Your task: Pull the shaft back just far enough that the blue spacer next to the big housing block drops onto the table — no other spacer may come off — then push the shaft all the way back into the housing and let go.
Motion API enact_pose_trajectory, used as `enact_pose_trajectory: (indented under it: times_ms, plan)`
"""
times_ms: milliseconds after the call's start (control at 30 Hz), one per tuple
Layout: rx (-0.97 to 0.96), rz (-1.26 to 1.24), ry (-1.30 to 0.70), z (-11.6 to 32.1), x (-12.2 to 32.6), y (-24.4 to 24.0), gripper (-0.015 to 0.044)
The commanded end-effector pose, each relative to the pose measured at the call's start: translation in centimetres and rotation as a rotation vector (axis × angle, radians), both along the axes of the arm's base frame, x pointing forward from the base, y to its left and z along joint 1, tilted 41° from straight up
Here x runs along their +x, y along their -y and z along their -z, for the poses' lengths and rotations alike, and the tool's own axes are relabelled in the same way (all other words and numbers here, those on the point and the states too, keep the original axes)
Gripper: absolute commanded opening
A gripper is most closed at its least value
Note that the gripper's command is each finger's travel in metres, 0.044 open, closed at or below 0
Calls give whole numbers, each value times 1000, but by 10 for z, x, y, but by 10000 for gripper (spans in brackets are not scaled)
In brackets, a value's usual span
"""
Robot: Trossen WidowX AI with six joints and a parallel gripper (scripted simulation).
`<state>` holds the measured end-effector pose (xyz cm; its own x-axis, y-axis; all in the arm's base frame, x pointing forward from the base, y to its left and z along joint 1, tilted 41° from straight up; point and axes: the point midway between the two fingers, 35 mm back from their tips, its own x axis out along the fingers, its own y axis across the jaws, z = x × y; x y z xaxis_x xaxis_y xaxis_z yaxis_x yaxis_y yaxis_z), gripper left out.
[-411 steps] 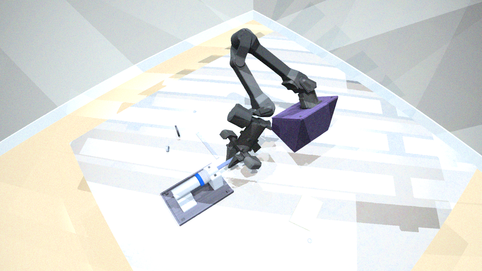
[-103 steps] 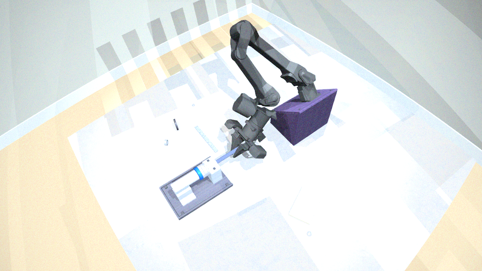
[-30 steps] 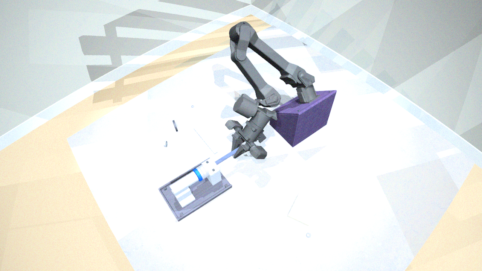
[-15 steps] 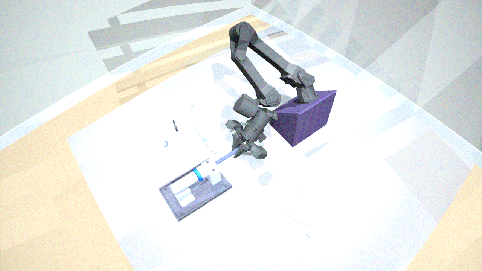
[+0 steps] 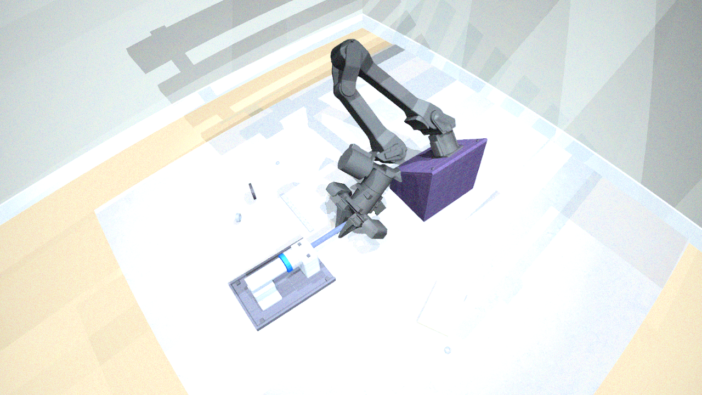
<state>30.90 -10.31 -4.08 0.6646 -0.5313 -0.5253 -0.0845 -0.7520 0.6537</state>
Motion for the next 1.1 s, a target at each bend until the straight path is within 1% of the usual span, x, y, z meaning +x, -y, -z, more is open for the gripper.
enact_pose_trajectory:
  times_ms: [0,1067]
  plan:
    - [-2,-1,-5,1,-3,0,0]
    - [-2,-1,-6,1,-5,0,0]
